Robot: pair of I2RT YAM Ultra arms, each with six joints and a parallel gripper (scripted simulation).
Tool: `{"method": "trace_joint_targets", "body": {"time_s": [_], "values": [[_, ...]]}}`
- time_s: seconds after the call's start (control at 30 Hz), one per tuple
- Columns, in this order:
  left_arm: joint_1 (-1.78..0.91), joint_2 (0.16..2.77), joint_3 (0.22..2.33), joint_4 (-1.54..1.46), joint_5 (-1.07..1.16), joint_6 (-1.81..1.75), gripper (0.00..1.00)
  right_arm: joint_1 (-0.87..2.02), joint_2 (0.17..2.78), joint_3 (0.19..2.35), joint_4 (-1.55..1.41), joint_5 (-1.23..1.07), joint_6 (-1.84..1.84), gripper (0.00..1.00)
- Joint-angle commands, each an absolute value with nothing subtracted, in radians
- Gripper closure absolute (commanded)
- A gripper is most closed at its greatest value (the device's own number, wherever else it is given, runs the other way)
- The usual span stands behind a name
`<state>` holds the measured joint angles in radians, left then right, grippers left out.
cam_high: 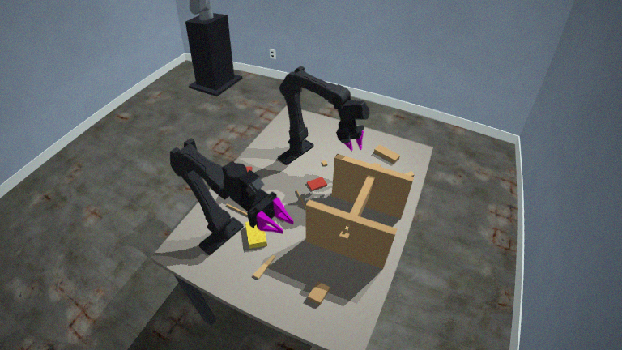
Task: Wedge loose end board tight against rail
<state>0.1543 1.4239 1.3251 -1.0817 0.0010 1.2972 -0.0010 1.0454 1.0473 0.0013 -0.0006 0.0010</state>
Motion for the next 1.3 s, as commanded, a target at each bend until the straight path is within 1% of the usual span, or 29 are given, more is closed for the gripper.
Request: {"method": "trace_joint_targets", "body": {"time_s": [0.0,0.2,0.23,0.27,0.33,0.37,0.5,0.63,0.7,0.9,0.93,1.03,1.27], "values": [[0.181,1.445,1.356,-1.262,0.008,1.486,0.58,0.010,1.046,1.085,-0.008,0.006,-0.004,0.59],[0.210,1.493,1.390,-1.452,0.009,1.706,0.58,0.010,1.046,1.085,-0.008,0.006,-0.004,0.59],[0.191,1.555,1.392,-1.430,0.002,1.726,0.58,0.010,1.046,1.085,-0.008,0.006,-0.004,0.59],[0.175,1.598,1.383,-1.330,-0.011,1.694,0.58,0.010,1.046,1.085,-0.008,0.006,-0.004,0.59],[0.175,1.598,1.383,-1.330,-0.011,1.694,0.58,0.010,1.046,1.085,-0.008,0.006,-0.004,0.59],[0.203,1.590,1.340,-1.260,0.000,1.652,0.58,0.010,1.046,1.085,-0.008,0.006,-0.004,0.59],[0.193,1.564,1.243,-1.149,0.003,1.660,0.58,0.010,1.046,1.085,-0.008,0.006,-0.004,0.59],[0.199,1.612,1.132,-1.037,0.005,1.662,0.58,0.010,1.046,1.085,-0.008,0.006,-0.004,0.59],[0.202,1.560,1.105,-0.996,0.007,1.663,0.58,0.010,1.046,1.085,-0.008,0.006,-0.004,0.59],[0.207,1.553,1.096,-1.007,0.011,1.664,0.58,0.010,1.046,1.085,-0.008,0.006,-0.004,0.59],[0.198,1.614,1.067,-1.049,0.013,1.660,0.58,0.010,1.046,1.085,-0.008,0.006,-0.004,0.59],[0.199,1.612,1.061,-1.057,0.014,1.664,0.58,0.010,1.046,1.085,-0.008,0.006,-0.004,0.59],[0.199,1.591,1.095,-1.054,0.013,1.662,0.58,0.010,1.046,1.085,-0.008,0.006,-0.004,0.59]]}}
